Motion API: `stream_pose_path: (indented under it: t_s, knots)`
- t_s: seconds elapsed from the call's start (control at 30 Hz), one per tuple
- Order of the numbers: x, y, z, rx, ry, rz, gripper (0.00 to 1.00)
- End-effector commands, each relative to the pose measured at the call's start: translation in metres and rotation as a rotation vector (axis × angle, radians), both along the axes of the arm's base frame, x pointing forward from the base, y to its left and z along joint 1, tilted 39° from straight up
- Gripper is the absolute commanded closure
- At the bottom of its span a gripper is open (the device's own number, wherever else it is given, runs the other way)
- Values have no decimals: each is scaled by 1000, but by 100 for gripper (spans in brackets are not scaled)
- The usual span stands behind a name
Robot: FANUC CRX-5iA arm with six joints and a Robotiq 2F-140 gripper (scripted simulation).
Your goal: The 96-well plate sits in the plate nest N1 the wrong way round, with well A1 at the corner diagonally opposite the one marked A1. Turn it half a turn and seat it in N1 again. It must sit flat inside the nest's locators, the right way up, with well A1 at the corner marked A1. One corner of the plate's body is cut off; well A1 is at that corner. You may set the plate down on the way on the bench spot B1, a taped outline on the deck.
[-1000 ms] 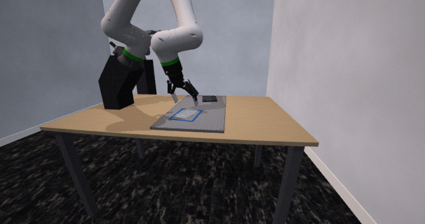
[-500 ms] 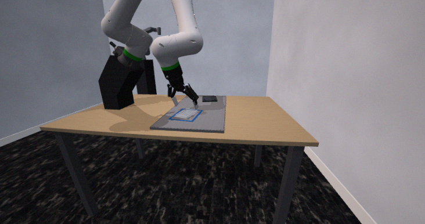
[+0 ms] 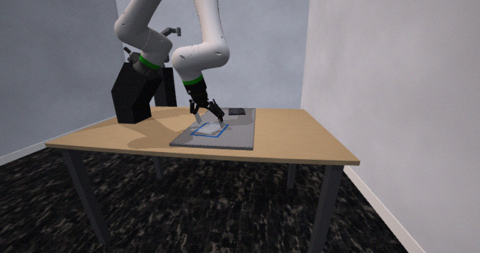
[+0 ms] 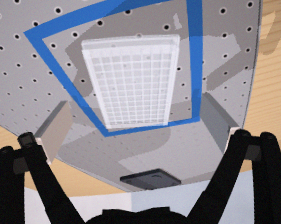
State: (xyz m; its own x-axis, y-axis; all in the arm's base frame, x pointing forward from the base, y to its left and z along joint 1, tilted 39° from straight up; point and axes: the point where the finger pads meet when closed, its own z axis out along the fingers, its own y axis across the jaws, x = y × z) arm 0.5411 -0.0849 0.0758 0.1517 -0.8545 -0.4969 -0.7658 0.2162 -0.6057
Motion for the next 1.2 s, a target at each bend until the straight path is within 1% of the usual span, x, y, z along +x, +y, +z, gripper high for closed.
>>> stream_pose_path:
  t_s: [0.0,0.43,0.47,1.17]
  knots:
    - [3,0,-4,0,0,0,0]
    - [4,0,-4,0,0,0,0]
    - [4,0,-4,0,0,0,100]
    - [4,0,-4,0,0,0,100]
